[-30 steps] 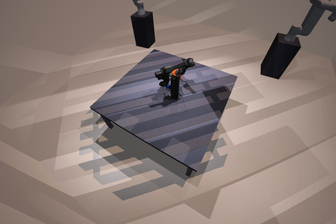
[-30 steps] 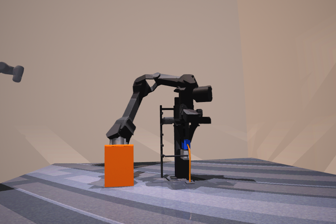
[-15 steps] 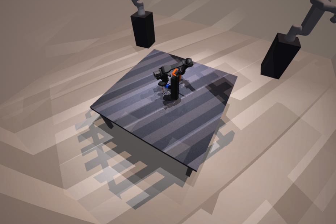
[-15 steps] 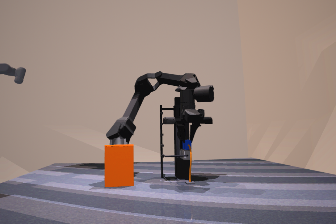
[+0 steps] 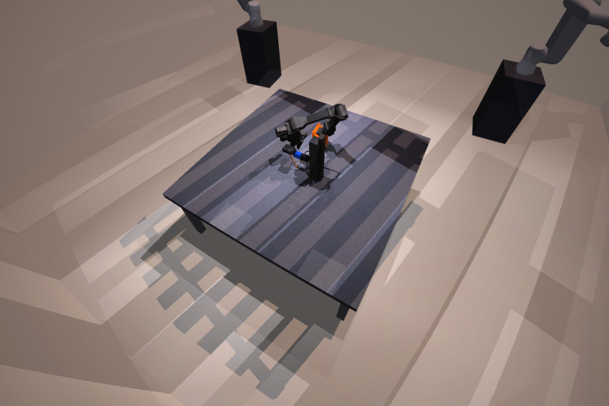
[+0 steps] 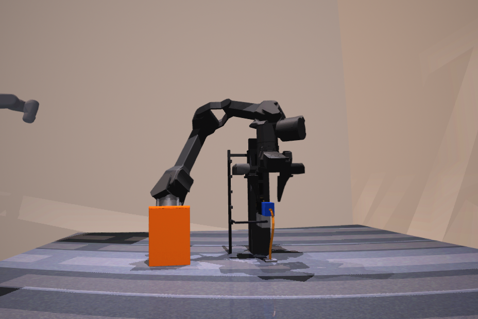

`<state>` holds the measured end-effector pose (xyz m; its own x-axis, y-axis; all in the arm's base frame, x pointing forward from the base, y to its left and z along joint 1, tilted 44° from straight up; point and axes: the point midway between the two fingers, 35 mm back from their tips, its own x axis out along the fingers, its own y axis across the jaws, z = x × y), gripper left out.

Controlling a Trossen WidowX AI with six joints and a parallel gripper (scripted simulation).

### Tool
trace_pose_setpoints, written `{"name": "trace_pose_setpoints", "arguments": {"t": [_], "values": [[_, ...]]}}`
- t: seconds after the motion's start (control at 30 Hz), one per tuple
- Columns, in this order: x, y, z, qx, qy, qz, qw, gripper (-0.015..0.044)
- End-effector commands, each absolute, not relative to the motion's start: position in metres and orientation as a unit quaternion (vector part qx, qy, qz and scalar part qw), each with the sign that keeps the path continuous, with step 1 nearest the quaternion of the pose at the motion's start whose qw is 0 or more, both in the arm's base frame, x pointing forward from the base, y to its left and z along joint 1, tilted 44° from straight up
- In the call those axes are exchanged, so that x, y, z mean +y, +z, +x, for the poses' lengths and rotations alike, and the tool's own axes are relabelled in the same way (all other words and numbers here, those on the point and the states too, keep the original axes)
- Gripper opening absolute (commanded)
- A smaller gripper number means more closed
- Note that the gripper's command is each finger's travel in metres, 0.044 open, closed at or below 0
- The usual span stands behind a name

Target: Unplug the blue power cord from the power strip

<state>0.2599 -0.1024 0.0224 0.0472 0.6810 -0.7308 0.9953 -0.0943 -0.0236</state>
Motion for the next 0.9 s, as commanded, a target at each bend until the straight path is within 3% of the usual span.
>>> {"name": "trace_pose_setpoints", "arguments": {"t": [0.0, 0.13, 0.27, 0.87], "values": [[-0.104, 0.021, 0.260, 0.619, -0.302, 0.677, 0.258, 0.0341], [-0.129, 0.006, 0.259, 0.619, -0.303, 0.677, 0.259, 0.0440], [-0.154, -0.010, 0.254, 0.619, -0.303, 0.676, 0.260, 0.0440], [-0.154, -0.010, 0.254, 0.619, -0.303, 0.676, 0.260, 0.0440]]}}
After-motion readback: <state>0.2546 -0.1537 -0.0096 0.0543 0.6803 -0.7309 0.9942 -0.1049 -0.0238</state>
